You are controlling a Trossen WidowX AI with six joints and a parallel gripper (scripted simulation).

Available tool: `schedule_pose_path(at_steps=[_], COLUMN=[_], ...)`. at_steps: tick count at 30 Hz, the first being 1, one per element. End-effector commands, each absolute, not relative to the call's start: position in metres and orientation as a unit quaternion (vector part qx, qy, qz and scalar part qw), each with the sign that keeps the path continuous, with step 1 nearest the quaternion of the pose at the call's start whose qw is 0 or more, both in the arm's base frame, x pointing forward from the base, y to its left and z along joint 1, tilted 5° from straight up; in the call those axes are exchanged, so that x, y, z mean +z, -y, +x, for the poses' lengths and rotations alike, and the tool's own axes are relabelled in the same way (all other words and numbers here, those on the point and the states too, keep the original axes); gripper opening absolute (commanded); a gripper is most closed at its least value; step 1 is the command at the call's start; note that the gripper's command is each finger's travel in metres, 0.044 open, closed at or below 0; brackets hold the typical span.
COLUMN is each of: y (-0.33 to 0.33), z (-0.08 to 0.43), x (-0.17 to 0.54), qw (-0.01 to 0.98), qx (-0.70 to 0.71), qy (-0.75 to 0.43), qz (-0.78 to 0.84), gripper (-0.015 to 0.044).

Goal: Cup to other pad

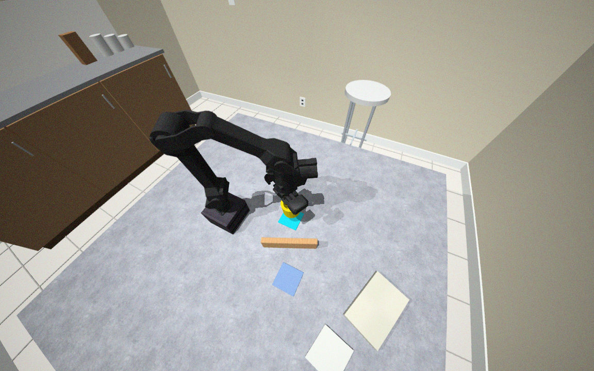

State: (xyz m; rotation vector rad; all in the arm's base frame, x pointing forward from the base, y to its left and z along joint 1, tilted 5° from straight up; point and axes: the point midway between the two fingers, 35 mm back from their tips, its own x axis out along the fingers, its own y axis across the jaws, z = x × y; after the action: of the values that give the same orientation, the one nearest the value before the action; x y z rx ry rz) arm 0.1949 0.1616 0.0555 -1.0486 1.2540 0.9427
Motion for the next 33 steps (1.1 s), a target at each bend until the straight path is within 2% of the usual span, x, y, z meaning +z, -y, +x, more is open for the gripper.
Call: schedule_pose_path(at_steps=[1,33], y=[-0.161,-0.16], z=[0.195,0.196], x=[0.048,-0.002], qw=[0.586,0.585], qx=[0.402,0.402], qy=[-0.541,-0.542], qz=[-0.45,-0.45], gripper=[0.0,0.0])
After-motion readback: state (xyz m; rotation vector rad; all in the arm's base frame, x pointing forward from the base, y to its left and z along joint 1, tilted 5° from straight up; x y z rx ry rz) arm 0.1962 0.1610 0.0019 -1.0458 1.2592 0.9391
